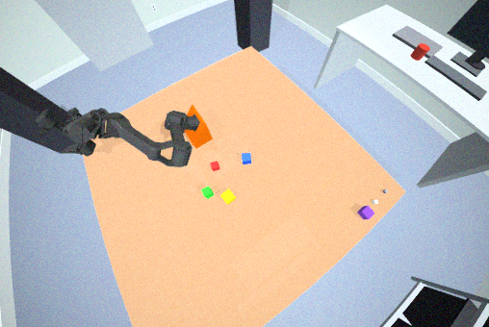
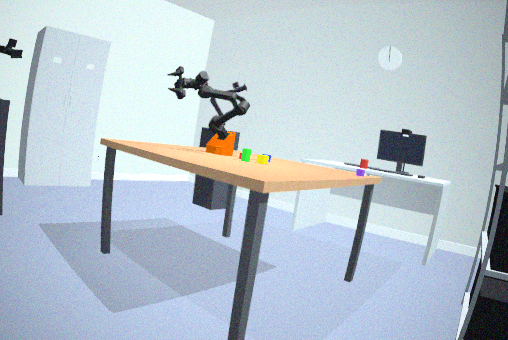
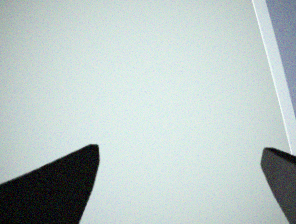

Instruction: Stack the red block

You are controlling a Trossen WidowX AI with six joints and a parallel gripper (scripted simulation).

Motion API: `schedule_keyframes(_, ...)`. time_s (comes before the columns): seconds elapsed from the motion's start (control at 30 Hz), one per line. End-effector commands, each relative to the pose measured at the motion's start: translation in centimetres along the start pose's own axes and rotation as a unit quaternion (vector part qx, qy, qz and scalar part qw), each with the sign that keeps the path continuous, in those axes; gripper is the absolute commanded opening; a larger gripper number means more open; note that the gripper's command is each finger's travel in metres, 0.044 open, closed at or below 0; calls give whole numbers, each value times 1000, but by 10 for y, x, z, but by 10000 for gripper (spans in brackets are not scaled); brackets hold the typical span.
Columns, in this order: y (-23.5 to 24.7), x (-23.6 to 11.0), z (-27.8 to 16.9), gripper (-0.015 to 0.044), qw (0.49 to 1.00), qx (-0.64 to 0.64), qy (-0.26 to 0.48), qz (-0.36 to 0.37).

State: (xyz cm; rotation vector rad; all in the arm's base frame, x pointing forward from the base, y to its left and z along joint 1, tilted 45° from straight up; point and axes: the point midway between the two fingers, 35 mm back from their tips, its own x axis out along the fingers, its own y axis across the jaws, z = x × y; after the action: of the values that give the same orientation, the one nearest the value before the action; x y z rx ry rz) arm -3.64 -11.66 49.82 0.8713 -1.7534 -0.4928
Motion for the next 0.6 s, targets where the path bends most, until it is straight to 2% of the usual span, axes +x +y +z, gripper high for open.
schedule_keyframes(0.0, 0, 0, 0, 426, 1000, 1, 0, 0)
schedule_keyframes(0.03, 0, 0, 1, 440, 1000, 4, 0, -1)
schedule_keyframes(0.57, -18, 24, 37, 440, 995, 93, -4, -32)
